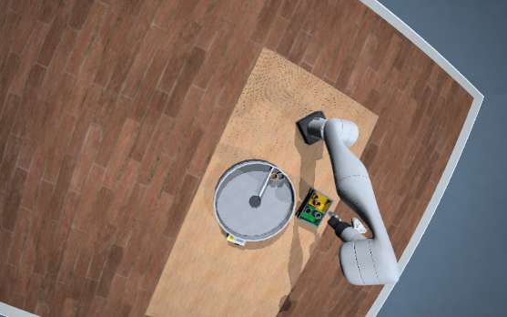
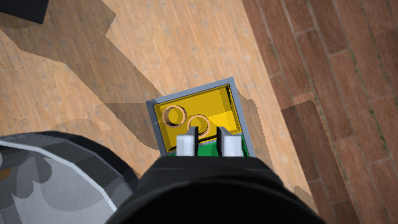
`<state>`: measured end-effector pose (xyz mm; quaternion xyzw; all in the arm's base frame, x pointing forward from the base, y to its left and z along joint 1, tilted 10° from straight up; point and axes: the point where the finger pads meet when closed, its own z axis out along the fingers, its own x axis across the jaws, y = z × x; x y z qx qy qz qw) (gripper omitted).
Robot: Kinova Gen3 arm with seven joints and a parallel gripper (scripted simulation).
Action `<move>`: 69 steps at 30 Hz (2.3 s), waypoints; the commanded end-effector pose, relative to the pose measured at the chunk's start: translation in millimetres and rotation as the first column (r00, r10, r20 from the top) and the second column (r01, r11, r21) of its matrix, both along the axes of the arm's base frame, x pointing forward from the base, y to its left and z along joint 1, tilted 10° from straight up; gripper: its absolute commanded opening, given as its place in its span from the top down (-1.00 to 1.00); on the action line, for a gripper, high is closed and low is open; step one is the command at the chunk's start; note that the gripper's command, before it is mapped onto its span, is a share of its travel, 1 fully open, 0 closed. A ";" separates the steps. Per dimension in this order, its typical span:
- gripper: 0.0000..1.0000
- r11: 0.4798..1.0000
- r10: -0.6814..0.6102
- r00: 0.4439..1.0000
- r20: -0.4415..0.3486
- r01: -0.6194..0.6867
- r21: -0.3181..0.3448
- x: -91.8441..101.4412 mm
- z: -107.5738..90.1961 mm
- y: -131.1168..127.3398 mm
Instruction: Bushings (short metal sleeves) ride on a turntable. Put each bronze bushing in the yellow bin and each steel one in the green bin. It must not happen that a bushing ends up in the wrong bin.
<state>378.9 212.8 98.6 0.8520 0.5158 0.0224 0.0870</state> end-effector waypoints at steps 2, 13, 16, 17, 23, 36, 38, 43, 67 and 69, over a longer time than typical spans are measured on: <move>0.05 1.000 0.000 1.000 0.002 0.000 0.001 0.3 0.7 0.4; 0.05 1.000 0.000 1.000 0.002 0.000 0.001 0.3 0.7 0.4; 0.10 1.000 -0.005 1.000 0.002 0.005 0.002 -11.4 1.4 -33.6; 0.10 1.000 -0.007 1.000 0.003 0.007 0.002 -15.3 1.6 -44.9; 0.10 1.000 -0.008 1.000 0.003 0.008 0.002 -19.2 1.8 -56.3; 0.10 1.000 -0.022 1.000 0.005 0.022 0.004 -50.3 3.5 -147.0; 0.10 1.000 -0.024 1.000 0.005 0.024 0.004 -54.2 3.7 -158.3; 0.10 1.000 -0.026 1.000 0.006 0.026 0.004 -58.1 4.0 -169.7; 0.10 0.999 -0.043 0.999 0.008 0.043 0.007 -97.0 6.1 -283.1; 0.10 0.999 -0.043 0.999 0.008 0.043 0.007 -97.0 6.1 -283.1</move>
